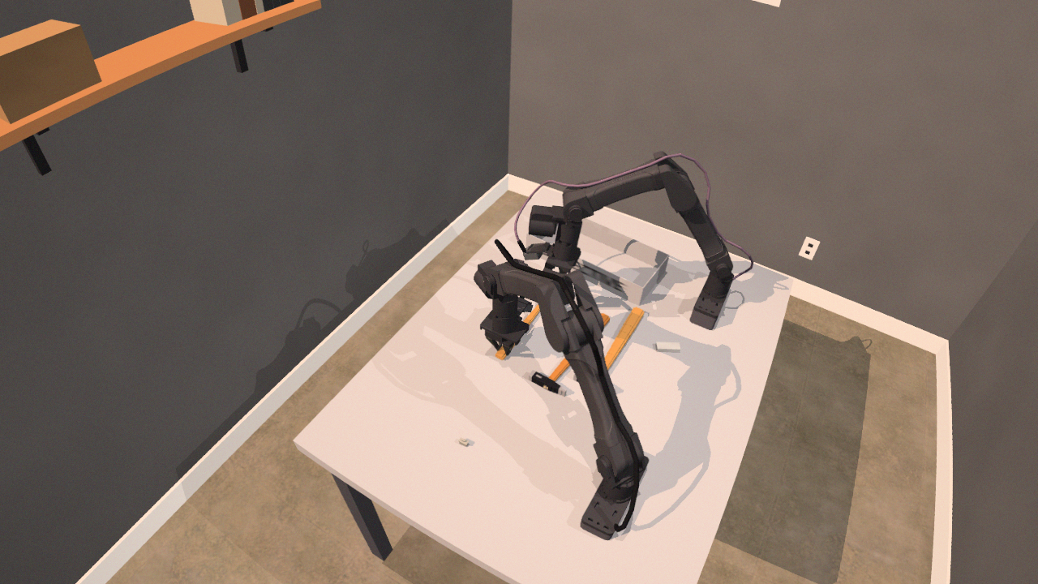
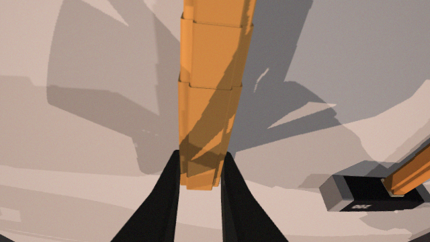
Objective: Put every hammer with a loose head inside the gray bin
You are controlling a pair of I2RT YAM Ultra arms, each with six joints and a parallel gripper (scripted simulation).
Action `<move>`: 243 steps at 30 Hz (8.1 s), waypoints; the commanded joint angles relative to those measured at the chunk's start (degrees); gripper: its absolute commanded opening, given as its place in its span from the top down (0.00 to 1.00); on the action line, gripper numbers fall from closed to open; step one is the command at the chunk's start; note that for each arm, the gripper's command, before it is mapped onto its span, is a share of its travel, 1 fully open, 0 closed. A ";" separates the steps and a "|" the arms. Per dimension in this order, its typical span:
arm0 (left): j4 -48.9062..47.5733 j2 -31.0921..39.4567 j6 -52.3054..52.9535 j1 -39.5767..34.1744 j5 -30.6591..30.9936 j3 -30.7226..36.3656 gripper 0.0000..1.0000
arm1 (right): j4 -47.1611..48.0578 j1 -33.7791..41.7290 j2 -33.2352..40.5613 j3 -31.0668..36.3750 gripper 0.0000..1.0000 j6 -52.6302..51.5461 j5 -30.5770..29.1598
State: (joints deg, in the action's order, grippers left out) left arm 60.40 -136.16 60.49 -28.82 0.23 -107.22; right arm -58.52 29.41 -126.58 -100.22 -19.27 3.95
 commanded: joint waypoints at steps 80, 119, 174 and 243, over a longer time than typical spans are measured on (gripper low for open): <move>0.59 4.33 -0.72 -0.66 -0.19 1.19 0.49 | 6.01 -14.33 -3.27 3.94 0.00 97.40 23.03; 9.71 6.04 -22.40 -2.77 1.12 -5.21 0.54 | 6.96 -11.35 1.09 9.48 0.45 91.37 17.86; -10.41 30.54 -110.13 -21.35 -0.72 41.05 0.54 | 18.02 15.64 33.13 56.31 0.45 63.97 -3.93; -13.32 28.47 -109.90 -21.08 -0.36 42.84 0.84 | 20.13 15.22 30.83 58.47 0.74 63.93 -5.17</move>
State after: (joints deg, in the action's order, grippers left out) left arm 47.29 -107.81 -49.63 -50.33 -0.40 -65.17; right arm -37.30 44.51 -95.79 -43.03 45.30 0.05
